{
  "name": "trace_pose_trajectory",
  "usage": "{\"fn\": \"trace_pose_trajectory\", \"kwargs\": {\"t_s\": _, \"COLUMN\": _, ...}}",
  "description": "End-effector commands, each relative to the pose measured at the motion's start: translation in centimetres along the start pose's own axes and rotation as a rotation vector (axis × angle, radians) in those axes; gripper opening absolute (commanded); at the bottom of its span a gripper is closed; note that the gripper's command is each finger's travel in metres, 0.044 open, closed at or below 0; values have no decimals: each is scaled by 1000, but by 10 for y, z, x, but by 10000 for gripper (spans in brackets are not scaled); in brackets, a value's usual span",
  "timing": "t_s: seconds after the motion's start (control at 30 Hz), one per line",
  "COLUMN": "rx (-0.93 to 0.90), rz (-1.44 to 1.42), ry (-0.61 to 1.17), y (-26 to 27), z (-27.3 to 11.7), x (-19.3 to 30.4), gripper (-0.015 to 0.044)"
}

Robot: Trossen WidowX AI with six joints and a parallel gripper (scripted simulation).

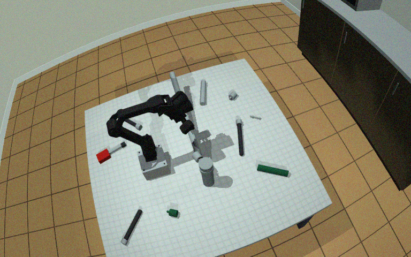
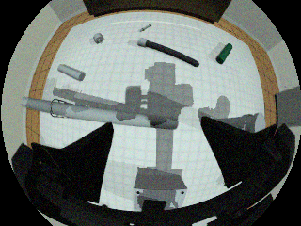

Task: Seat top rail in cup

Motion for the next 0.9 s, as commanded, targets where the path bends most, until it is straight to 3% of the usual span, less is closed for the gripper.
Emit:
{"fn": "trace_pose_trajectory", "kwargs": {"t_s": 0.0, "rx": 4, "rz": -1, "ry": -5, "y": 16, "z": -1, "x": -6, "gripper": 440}}
{"fn": "trace_pose_trajectory", "kwargs": {"t_s": 0.2, "rx": 8, "rz": -104, "ry": 10, "y": 4, "z": 0, "x": -6, "gripper": 440}}
{"fn": "trace_pose_trajectory", "kwargs": {"t_s": 0.67, "rx": -39, "rz": -961, "ry": 59, "y": -86, "z": 1, "x": 11, "gripper": 440}}
{"fn": "trace_pose_trajectory", "kwargs": {"t_s": 0.87, "rx": -49, "rz": -1085, "ry": 36, "y": -119, "z": -4, "x": 25, "gripper": 440}}
Point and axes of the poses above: the point midway between the two fingers, 35 mm back from their tips, its own z axis out along the fingers, its own y axis across the jaws, x = y × z, the point moved 3 cm from there along -z, back along the fingers, and after that the axes turned 7 degrees about z, right-handed, at the moved point
